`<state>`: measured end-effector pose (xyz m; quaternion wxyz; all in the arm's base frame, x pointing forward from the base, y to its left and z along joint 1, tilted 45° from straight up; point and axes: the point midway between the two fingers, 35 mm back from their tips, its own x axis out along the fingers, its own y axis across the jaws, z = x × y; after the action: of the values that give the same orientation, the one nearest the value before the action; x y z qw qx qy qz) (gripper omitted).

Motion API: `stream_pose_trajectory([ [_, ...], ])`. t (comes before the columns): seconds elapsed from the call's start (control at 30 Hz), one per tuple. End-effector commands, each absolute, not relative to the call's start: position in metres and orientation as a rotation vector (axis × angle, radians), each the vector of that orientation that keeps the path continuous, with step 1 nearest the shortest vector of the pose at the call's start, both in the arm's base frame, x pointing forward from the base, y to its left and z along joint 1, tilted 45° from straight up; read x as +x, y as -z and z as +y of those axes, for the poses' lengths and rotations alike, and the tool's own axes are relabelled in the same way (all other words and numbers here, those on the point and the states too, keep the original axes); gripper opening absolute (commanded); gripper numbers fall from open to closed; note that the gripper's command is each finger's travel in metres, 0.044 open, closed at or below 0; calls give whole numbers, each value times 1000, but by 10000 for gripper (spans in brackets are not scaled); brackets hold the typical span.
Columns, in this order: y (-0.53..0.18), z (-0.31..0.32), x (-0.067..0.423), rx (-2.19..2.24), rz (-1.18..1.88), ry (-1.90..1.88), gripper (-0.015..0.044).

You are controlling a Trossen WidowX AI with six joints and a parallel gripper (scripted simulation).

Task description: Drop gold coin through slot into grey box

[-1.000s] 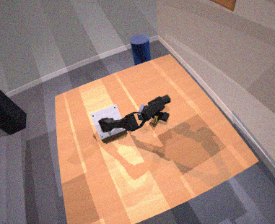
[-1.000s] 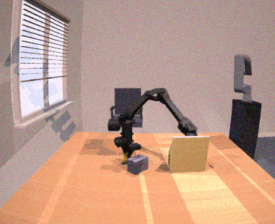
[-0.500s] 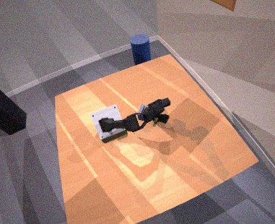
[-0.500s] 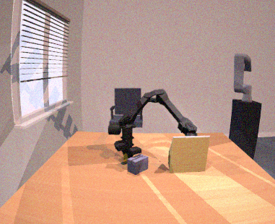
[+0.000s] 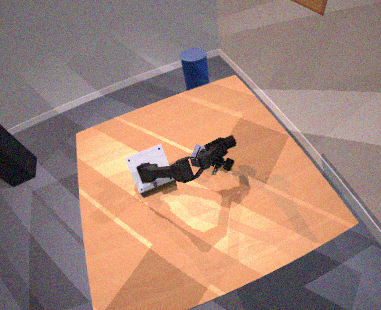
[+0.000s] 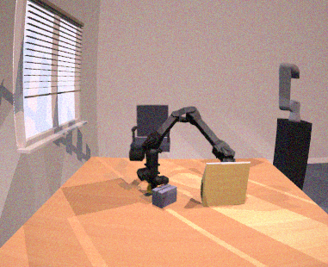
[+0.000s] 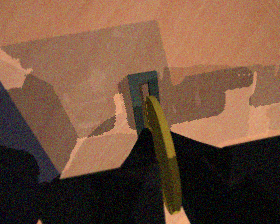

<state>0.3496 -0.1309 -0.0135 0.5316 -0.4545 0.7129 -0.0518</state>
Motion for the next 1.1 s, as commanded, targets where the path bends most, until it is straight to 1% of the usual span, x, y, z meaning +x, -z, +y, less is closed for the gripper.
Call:
stream_pose_trajectory([
  [0.0,13,-131,349,-1089,1702,122,0],
  [1.07,-41,-75,354,-1085,1701,117,0],
])
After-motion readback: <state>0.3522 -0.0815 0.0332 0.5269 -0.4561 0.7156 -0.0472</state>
